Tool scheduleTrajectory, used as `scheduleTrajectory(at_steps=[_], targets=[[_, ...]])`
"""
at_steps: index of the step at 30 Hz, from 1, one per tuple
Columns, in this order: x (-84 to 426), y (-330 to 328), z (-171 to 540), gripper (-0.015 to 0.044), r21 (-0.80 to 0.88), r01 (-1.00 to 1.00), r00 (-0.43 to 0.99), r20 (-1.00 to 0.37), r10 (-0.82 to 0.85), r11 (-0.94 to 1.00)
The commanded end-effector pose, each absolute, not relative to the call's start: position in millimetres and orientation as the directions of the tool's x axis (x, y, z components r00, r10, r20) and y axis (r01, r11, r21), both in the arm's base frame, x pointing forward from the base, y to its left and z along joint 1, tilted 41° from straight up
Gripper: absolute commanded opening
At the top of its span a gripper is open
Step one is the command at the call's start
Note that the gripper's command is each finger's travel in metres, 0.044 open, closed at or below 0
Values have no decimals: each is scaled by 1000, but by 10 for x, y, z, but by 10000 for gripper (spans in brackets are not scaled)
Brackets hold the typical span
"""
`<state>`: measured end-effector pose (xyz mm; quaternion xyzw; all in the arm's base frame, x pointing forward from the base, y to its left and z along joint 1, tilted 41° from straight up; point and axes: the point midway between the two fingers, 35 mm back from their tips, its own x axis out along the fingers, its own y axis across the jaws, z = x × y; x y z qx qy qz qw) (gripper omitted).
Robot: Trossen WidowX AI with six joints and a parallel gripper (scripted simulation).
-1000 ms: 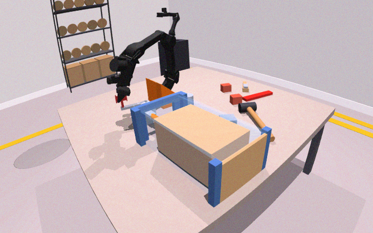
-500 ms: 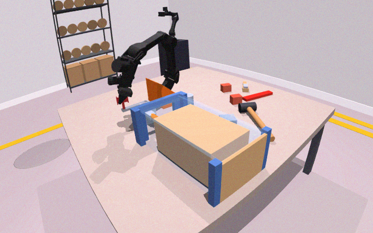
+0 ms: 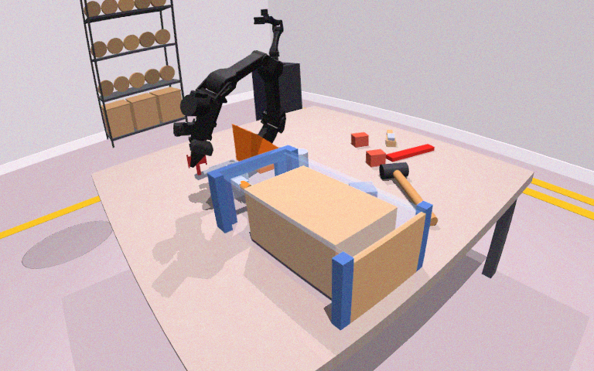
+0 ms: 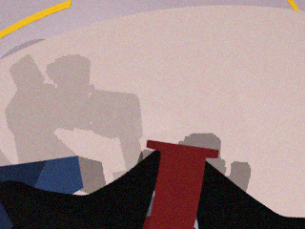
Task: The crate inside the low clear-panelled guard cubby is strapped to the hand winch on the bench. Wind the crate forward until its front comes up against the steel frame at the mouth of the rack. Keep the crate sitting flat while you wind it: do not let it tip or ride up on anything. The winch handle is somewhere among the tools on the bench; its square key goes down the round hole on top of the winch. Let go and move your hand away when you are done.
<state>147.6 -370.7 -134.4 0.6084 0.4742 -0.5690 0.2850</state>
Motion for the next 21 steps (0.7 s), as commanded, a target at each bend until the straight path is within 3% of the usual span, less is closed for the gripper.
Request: scheduleTrajectory(at_steps=[1,21], targets=[[1745,-3635,-1316,0,-157,914,-57,-962,267,-374],[1922,-3593,-1259,0,-156,914,-55,-962,268,-374]])
